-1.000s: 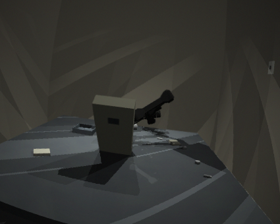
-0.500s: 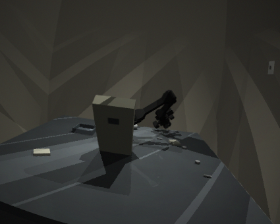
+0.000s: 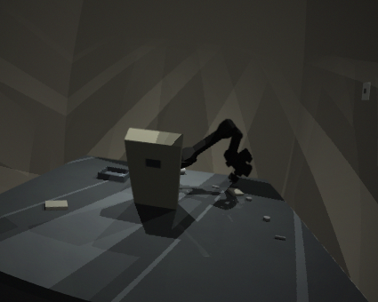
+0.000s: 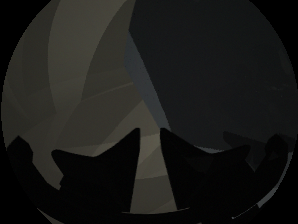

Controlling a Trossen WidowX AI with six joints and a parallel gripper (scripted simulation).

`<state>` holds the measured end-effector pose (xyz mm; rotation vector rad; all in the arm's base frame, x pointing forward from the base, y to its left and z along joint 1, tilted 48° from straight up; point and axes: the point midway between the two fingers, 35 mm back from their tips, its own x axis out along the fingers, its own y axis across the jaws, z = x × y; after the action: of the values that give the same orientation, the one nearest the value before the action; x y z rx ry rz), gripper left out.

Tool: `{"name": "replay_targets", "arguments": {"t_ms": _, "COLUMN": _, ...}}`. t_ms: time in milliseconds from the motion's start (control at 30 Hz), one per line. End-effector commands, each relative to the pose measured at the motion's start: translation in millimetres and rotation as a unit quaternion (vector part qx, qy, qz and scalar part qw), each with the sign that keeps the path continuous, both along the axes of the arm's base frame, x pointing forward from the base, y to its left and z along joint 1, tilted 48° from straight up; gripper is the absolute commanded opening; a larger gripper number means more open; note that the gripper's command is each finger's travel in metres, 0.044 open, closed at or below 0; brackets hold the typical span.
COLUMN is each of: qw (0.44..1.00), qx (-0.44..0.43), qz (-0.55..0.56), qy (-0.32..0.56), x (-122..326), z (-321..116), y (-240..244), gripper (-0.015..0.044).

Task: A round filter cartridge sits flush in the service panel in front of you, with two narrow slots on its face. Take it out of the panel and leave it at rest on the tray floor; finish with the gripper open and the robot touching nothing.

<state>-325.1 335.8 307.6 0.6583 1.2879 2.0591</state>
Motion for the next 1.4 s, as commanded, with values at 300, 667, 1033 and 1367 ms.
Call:
{"name": "replay_targets", "arguments": {"t_ms": 300, "qw": 0.97, "qx": 0.172, "qz": -0.17, "qy": -0.033, "x": 165, "z": 114, "y": 68, "gripper": 0.0094}}
{"name": "replay_targets", "arguments": {"t_ms": 667, "qw": 0.908, "qx": 0.205, "qz": -0.31, "qy": -0.194, "x": 312, "z": 118, "y": 90, "gripper": 0.0094}}
{"name": "replay_targets", "arguments": {"t_ms": 1033, "qw": 0.797, "qx": 0.13, "qz": -0.414, "qy": -0.42, "x": 487, "z": 69, "y": 57, "gripper": 0.0094}}
{"name": "replay_targets", "arguments": {"t_ms": 1367, "qw": 0.697, "qx": 0.028, "qz": -0.45, "qy": -0.557, "x": 607, "z": 29, "y": -31, "gripper": 0.0094}}
